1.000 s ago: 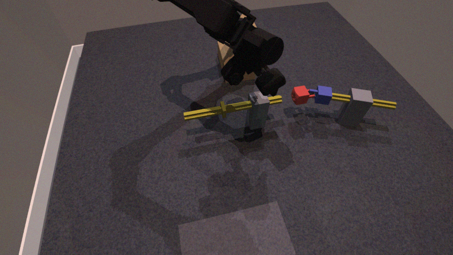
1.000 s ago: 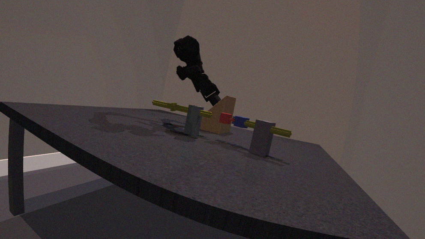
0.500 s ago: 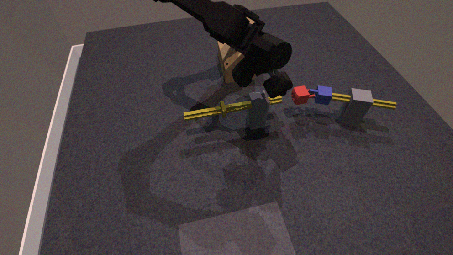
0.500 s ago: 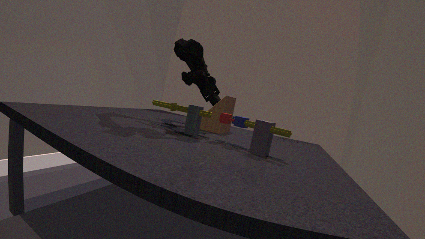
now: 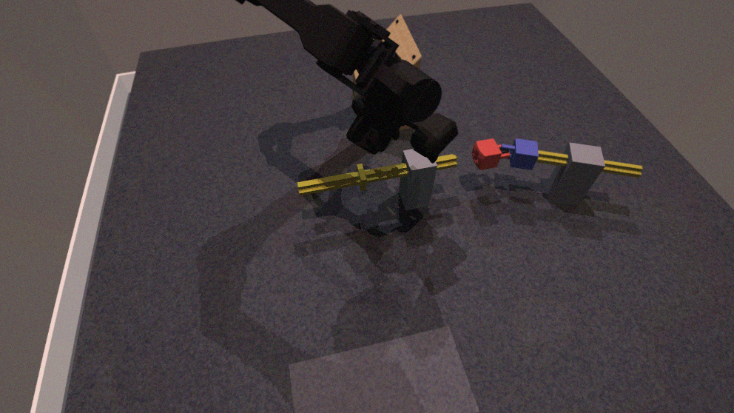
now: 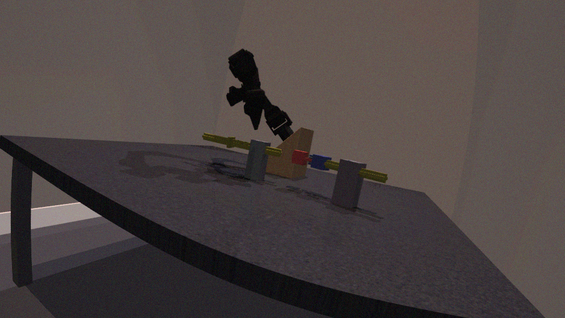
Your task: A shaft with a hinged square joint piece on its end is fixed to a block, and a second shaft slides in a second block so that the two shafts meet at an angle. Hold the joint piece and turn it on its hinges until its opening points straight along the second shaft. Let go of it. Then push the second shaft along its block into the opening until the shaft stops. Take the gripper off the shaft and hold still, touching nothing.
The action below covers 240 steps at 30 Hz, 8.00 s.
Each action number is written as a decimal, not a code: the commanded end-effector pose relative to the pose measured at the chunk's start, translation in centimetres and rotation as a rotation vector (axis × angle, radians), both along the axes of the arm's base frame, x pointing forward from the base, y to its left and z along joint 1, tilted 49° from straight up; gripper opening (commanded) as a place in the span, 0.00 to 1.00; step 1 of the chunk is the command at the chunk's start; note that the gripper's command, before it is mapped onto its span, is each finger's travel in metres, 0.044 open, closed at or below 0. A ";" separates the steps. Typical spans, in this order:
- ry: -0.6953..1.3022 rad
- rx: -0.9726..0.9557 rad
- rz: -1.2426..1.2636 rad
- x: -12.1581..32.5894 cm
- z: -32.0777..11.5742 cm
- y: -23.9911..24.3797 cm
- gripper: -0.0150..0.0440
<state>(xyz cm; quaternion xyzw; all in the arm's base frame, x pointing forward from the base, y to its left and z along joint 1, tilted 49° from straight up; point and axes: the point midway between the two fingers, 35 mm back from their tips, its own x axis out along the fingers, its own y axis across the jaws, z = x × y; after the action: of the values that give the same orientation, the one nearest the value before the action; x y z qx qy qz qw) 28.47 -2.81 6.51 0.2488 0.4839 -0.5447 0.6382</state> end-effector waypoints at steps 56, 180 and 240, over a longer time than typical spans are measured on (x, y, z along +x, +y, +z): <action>0.373 -0.304 0.310 -2.8 10.6 -12.5 1.00; -0.220 -0.405 -0.393 -3.7 3.6 -15.9 0.25; -0.223 -0.407 -0.393 -3.3 -0.2 -12.6 0.59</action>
<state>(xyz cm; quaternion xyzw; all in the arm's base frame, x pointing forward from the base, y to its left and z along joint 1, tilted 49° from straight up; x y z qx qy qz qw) 25.17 -15.41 6.33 0.2630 0.2342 -0.7130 0.6063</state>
